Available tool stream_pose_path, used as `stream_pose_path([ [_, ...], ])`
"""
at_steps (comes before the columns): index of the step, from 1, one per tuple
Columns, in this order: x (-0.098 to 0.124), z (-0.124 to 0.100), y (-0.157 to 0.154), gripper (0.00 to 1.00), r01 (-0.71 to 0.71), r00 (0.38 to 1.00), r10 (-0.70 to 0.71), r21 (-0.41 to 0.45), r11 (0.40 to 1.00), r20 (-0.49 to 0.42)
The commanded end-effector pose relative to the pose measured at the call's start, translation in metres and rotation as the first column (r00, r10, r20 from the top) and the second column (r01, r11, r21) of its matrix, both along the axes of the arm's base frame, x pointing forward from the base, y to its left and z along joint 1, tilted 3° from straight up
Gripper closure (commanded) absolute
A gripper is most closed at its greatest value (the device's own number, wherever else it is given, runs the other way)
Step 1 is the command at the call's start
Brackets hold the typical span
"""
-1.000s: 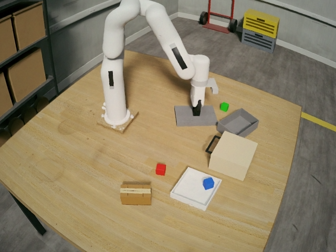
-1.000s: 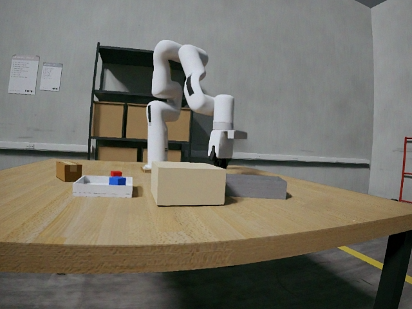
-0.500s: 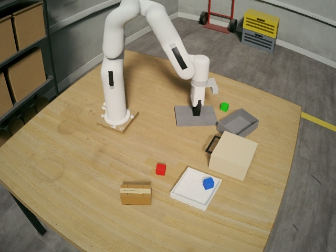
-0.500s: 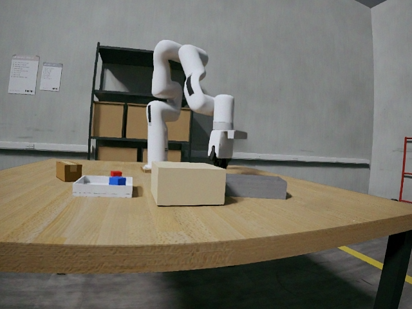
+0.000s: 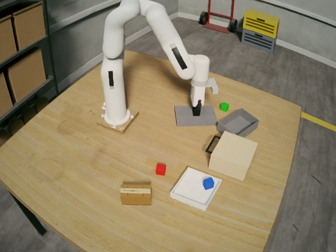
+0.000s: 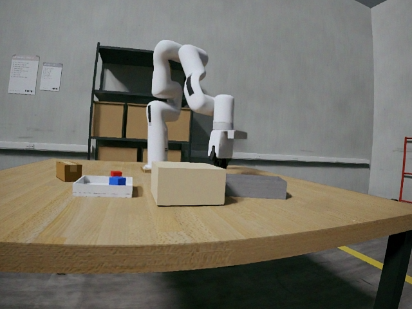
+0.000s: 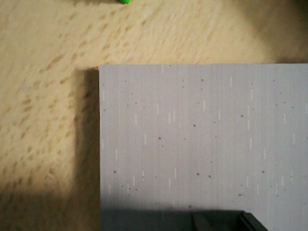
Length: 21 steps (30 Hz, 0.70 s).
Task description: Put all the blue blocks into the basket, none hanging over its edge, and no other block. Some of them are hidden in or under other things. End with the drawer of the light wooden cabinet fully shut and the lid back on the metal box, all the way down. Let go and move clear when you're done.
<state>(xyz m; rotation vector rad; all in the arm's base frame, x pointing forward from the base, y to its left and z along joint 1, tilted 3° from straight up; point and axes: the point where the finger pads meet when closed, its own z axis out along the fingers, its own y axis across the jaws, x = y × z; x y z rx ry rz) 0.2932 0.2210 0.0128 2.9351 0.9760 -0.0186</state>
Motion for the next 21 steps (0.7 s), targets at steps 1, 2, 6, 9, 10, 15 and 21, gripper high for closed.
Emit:
stream_pose_path([
  [1,0.001,0.001,0.001,1.00,0.000,1.000,0.000,0.002,1.000,0.003],
  [2,0.001,0.001,0.001,1.00,0.000,1.000,0.000,0.002,1.000,0.003],
  [6,0.001,0.002,0.001,1.00,0.000,1.000,0.000,0.002,1.000,0.003],
  [9,0.001,0.005,0.001,1.00,0.000,1.000,0.000,0.002,1.000,0.003],
  [10,0.001,0.006,0.001,1.00,0.000,1.000,0.000,0.002,1.000,0.003],
  [15,0.001,0.016,0.002,1.00,0.000,1.000,0.000,0.002,1.000,0.003],
  [21,0.001,0.028,0.002,1.00,0.000,1.000,0.000,0.002,1.000,0.003],
])
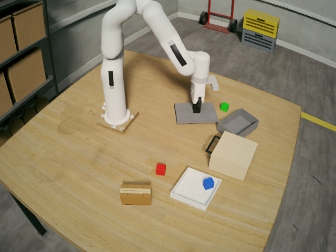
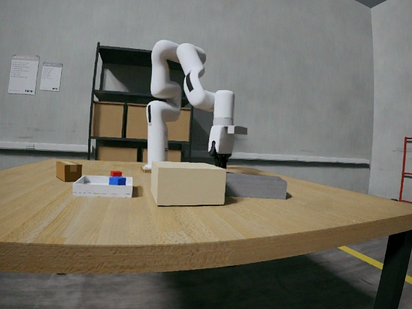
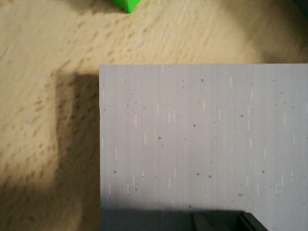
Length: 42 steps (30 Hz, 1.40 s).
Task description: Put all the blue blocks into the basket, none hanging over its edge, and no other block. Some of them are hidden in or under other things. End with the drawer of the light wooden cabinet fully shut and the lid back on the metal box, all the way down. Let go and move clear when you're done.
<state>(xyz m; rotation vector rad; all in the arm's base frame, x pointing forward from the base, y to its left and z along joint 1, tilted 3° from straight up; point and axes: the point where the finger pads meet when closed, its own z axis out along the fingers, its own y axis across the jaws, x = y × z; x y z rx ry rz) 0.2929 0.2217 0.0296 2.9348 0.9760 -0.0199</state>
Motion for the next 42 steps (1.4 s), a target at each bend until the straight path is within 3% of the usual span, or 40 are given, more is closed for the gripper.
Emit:
stream_pose_path([
  [1,0.001,0.015,0.002,1.00,0.000,1.000,0.000,0.003,1.000,0.004],
  [27,0.001,0.113,0.006,1.00,0.000,1.000,0.000,0.003,1.000,0.004],
  [42,0.000,0.132,0.007,1.00,0.000,1.000,0.000,0.003,1.000,0.004],
])
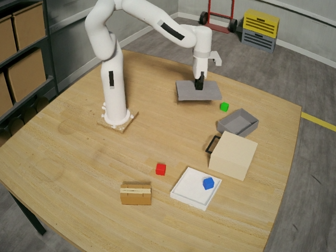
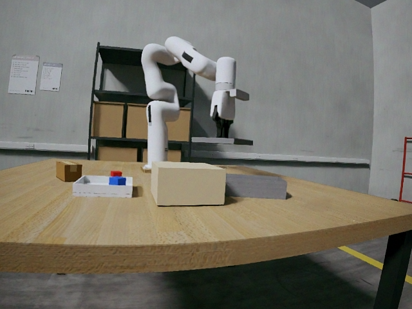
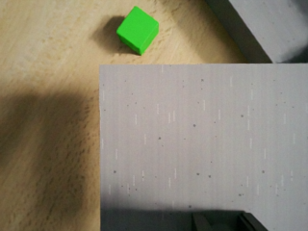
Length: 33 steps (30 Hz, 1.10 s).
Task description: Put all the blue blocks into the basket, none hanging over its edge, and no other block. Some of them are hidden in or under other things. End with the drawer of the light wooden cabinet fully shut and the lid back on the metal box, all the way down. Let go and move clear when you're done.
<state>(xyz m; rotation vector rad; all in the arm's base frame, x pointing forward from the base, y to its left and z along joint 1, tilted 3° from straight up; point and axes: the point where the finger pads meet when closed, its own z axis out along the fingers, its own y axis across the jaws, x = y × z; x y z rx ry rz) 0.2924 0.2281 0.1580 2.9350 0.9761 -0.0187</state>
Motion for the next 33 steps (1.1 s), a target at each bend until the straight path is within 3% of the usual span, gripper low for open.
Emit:
stream_pose_path([
  [1,0.001,0.004,0.001,1.00,0.000,1.000,0.000,0.002,1.000,0.003],
  [8,0.008,0.006,0.004,1.00,-0.022,1.000,0.022,0.002,1.000,0.002],
  [10,0.029,0.010,0.011,1.00,-0.082,0.997,0.082,0.002,0.997,-0.001],
  [13,0.079,0.016,0.025,1.00,-0.239,0.971,0.239,0.002,0.971,-0.008],
  [20,0.149,0.010,0.030,1.00,-0.533,0.846,0.533,0.005,0.846,-0.018],
  [22,0.149,0.010,0.030,1.00,-0.533,0.846,0.533,0.005,0.846,-0.018],
  [23,0.178,0.007,0.033,1.00,-0.566,0.824,0.566,0.007,0.825,-0.024],
  [26,0.203,0.004,0.037,1.00,-0.571,0.820,0.571,0.007,0.821,-0.025],
  [33,0.209,0.003,0.038,1.00,-0.571,0.820,0.571,0.007,0.821,-0.025],
])
